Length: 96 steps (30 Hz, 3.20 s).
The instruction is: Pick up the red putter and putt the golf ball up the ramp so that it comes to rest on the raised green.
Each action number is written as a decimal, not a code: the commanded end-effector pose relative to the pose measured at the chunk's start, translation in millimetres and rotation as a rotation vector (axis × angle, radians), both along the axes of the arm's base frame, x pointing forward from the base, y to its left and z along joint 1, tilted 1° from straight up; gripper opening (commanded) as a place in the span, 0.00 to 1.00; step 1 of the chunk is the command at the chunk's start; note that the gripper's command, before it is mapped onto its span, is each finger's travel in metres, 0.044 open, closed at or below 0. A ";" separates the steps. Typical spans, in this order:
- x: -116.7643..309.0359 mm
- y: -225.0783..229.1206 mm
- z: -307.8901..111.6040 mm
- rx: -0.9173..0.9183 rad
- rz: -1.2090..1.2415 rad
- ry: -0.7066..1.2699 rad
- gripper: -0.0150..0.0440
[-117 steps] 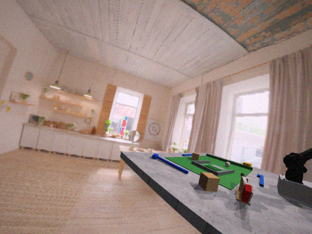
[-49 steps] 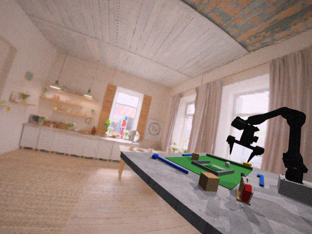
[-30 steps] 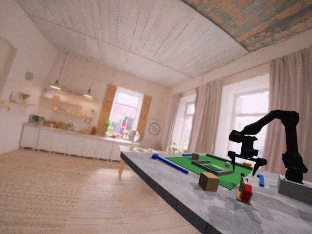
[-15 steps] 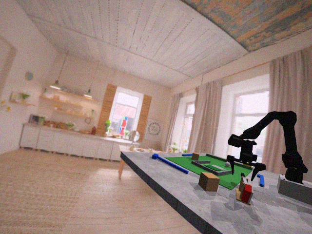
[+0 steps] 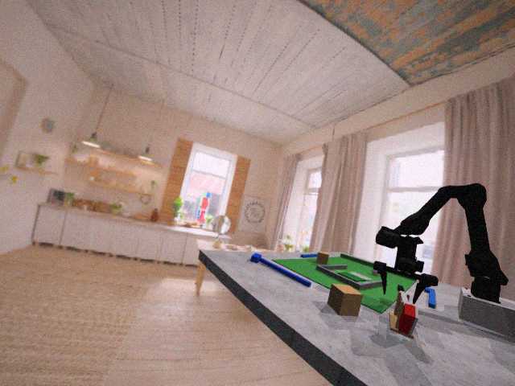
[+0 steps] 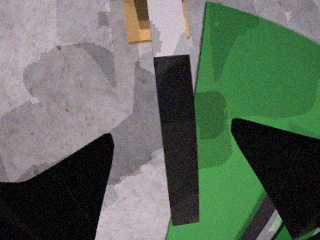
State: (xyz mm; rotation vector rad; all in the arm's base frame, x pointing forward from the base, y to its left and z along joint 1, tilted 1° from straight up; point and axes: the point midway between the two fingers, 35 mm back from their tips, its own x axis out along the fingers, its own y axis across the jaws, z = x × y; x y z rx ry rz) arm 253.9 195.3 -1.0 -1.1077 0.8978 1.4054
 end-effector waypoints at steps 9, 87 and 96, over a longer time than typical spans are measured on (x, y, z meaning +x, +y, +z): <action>0.2 0.2 0.6 0.001 0.000 -0.001 0.47; 27.8 -256.9 101.0 -0.132 -1.041 0.067 0.25; 11.0 -295.6 102.5 -0.139 -1.240 0.103 0.25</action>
